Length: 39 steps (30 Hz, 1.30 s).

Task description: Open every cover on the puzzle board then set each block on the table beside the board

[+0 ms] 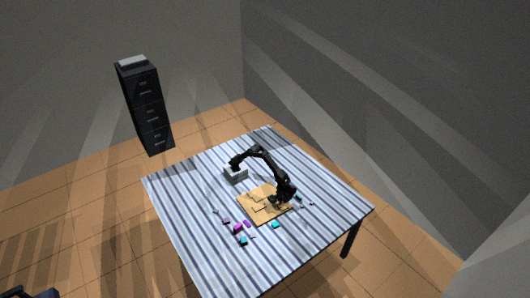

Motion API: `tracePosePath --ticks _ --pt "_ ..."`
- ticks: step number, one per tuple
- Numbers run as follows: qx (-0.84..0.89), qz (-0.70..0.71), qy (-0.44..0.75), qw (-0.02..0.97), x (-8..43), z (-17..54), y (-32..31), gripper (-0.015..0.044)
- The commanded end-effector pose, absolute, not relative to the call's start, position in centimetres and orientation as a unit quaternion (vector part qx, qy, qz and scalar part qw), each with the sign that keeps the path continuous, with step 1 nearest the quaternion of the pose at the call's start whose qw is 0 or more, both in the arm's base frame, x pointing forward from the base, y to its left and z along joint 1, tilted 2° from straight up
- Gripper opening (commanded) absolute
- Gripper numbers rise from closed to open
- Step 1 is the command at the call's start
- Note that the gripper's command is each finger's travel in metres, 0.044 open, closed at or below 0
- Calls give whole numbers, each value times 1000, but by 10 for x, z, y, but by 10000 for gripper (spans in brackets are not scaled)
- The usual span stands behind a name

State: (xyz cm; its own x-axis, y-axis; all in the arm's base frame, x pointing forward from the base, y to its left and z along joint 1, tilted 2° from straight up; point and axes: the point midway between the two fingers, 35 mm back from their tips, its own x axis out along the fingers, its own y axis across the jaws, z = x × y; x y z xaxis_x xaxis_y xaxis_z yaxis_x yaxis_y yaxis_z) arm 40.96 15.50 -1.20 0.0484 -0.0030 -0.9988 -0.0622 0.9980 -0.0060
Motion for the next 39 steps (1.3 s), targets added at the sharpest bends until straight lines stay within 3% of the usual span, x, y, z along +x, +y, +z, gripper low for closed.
tracePosePath --ticks 1,24,39 --pt "-25 22 687 726 412 -4 155 0" --pt "-21 18 690 724 411 18 154 0" --pt "179 -176 668 701 349 32 125 0"
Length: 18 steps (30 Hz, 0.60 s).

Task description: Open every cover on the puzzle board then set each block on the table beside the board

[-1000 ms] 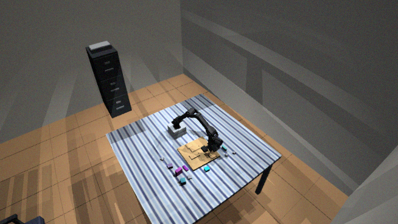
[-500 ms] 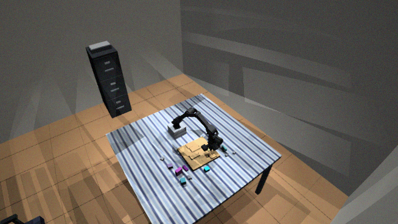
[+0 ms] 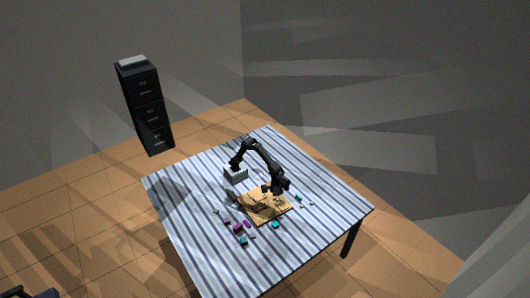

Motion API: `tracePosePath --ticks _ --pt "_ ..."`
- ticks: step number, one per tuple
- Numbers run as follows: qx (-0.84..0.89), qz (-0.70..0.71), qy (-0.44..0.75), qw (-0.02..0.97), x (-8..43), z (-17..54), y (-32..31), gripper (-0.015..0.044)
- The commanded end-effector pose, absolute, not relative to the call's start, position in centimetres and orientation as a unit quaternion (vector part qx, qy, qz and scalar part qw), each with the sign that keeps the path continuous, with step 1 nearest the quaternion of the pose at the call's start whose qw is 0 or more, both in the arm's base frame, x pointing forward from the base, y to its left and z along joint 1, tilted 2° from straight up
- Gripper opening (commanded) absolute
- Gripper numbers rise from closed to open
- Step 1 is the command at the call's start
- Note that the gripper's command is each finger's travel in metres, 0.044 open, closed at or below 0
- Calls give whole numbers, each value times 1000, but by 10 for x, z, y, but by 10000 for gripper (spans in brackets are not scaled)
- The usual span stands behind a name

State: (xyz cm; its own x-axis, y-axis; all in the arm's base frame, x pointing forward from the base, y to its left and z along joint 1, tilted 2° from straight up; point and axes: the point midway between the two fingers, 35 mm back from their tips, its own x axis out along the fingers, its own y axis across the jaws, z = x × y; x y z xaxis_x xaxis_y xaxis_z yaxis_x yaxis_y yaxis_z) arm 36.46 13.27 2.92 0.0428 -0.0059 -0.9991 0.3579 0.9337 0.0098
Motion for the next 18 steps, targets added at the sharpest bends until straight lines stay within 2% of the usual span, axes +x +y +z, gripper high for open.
tracePosePath --ticks 1,18 --pt "193 -189 664 697 345 33 123 0" --pt "417 -404 561 589 259 29 87 0"
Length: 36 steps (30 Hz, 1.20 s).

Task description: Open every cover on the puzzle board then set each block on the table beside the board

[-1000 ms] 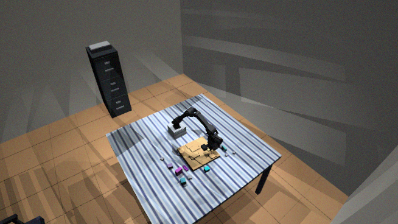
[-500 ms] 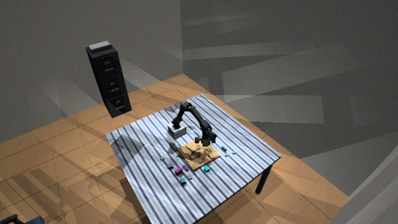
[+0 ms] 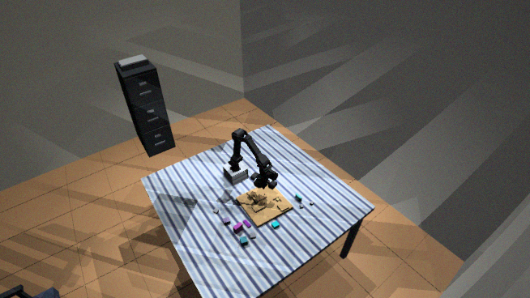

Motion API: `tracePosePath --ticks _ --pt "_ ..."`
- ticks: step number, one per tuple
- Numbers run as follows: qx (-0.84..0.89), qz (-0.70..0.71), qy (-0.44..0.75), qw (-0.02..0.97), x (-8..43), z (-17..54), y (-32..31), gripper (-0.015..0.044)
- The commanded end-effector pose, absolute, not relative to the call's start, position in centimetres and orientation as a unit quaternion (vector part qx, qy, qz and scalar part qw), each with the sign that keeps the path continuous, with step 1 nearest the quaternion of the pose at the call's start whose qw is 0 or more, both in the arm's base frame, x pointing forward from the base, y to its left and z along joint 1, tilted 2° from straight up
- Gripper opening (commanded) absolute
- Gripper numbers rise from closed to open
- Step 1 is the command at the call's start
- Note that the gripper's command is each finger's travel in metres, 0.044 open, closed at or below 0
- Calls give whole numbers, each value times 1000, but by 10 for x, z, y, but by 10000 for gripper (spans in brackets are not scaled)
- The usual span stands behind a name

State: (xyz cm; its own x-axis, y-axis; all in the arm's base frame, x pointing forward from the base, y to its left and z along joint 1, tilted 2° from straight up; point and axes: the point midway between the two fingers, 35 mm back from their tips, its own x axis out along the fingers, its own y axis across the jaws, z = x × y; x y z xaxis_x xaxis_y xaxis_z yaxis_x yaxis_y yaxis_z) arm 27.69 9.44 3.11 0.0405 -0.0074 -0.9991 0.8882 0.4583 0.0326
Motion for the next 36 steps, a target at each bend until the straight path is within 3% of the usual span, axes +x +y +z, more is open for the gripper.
tracePosePath --ticks 1,8,36 --pt "429 -416 553 581 254 28 85 0" --pt "491 -475 504 529 224 21 73 0" --pt "491 -475 504 529 224 20 73 0"
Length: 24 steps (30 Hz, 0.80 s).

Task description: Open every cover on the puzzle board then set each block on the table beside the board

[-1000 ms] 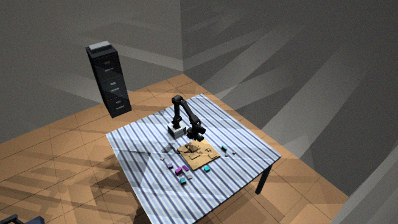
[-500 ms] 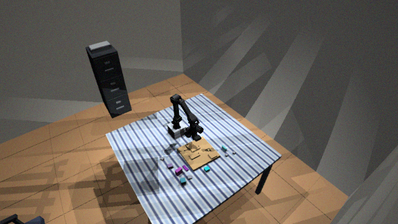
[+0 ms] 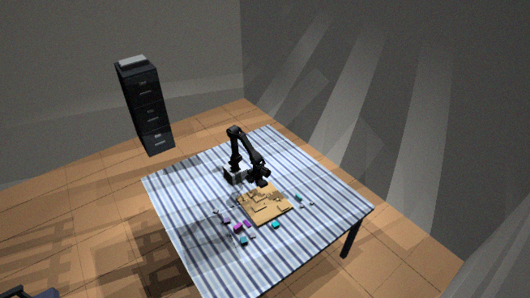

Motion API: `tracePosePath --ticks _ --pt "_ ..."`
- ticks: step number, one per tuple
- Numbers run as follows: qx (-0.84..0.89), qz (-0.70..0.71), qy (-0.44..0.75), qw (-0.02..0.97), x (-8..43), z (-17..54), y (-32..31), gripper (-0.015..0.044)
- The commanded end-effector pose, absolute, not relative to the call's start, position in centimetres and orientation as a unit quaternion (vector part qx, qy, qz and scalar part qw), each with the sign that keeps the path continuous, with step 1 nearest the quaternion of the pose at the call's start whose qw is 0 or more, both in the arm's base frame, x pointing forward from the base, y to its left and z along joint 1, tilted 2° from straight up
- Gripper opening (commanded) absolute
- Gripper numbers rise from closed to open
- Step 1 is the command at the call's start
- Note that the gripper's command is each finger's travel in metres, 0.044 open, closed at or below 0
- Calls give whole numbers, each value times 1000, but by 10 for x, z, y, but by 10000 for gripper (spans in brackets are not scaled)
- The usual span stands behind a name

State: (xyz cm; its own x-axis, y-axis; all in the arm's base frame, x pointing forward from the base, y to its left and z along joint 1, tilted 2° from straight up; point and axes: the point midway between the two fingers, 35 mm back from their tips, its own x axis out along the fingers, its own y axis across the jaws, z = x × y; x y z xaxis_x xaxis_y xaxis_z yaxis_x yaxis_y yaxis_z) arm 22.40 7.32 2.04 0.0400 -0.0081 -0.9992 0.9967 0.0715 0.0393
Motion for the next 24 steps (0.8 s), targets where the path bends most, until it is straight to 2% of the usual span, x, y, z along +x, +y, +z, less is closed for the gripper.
tracePosePath --ticks 1,24 --pt "491 -475 504 529 224 20 73 0" --pt "491 -475 504 529 227 -3 74 0"
